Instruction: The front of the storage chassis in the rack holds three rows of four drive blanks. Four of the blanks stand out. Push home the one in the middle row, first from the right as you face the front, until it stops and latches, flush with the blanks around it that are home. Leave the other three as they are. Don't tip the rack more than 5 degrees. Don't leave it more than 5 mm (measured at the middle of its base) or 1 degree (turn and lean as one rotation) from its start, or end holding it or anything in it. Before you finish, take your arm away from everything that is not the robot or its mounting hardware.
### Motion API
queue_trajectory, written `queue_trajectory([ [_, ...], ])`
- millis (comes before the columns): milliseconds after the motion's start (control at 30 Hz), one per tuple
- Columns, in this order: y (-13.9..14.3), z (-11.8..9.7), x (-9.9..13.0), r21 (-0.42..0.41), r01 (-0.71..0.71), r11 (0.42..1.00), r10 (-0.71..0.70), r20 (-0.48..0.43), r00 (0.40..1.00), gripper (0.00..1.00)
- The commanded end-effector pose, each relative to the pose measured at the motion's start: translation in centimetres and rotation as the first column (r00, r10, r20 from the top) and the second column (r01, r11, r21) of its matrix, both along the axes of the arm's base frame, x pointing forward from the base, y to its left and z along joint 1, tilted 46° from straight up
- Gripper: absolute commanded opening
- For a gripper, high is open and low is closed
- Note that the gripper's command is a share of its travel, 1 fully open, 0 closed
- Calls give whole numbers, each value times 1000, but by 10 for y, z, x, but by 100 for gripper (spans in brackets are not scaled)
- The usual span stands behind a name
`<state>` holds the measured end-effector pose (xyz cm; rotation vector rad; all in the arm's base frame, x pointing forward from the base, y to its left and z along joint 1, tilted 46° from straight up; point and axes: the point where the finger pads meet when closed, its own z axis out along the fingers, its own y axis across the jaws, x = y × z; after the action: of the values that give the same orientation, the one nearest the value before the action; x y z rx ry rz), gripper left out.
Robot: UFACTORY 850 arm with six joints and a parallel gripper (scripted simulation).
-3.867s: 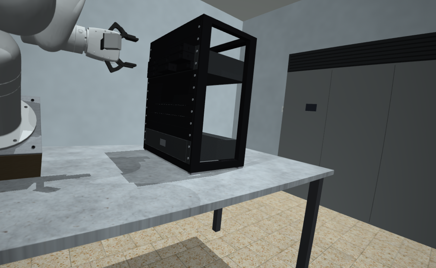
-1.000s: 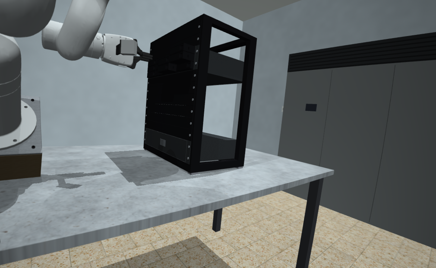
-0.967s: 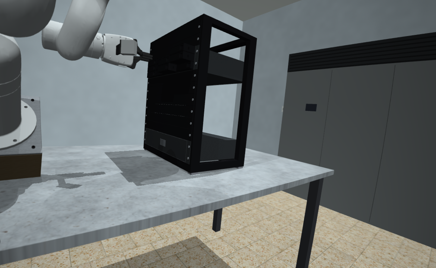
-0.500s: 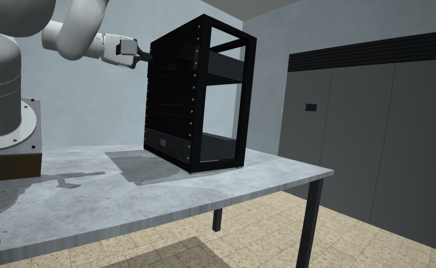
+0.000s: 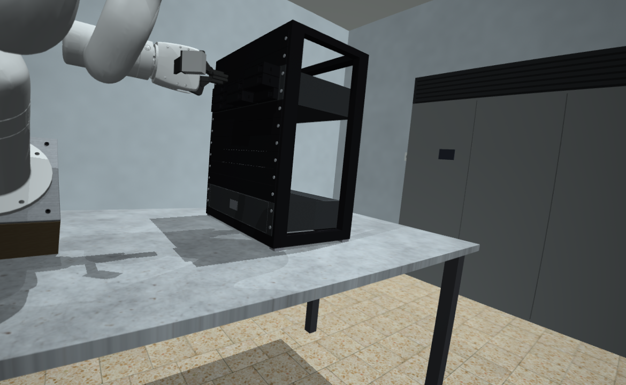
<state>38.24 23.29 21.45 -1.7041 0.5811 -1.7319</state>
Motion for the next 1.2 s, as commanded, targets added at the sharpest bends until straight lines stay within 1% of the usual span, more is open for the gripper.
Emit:
queue_trajectory([
  [0, -9, 13, 3, 0, -3, 1000, 3, -2, 1000, 0],
  [233, -12, 18, 4, 0, -3, 1000, 3, -2, 1000, 0],
  [333, -12, 18, 8, 0, -3, 1000, 3, -2, 1000, 0],
  [400, -11, 19, 15, 0, -3, 1000, 3, -2, 1000, 0],
  [533, -8, 20, 37, 0, -3, 1000, 3, -2, 1000, 0],
  [600, -8, 20, 37, 0, -3, 1000, 3, -2, 1000, 0],
  [700, -6, 21, 51, 0, -3, 1000, 3, -2, 1000, 0],
  [767, -6, 21, 56, 0, -3, 1000, 3, -2, 1000, 0],
  [1167, -6, 21, 57, 0, -3, 1000, 3, -2, 1000, 0],
])
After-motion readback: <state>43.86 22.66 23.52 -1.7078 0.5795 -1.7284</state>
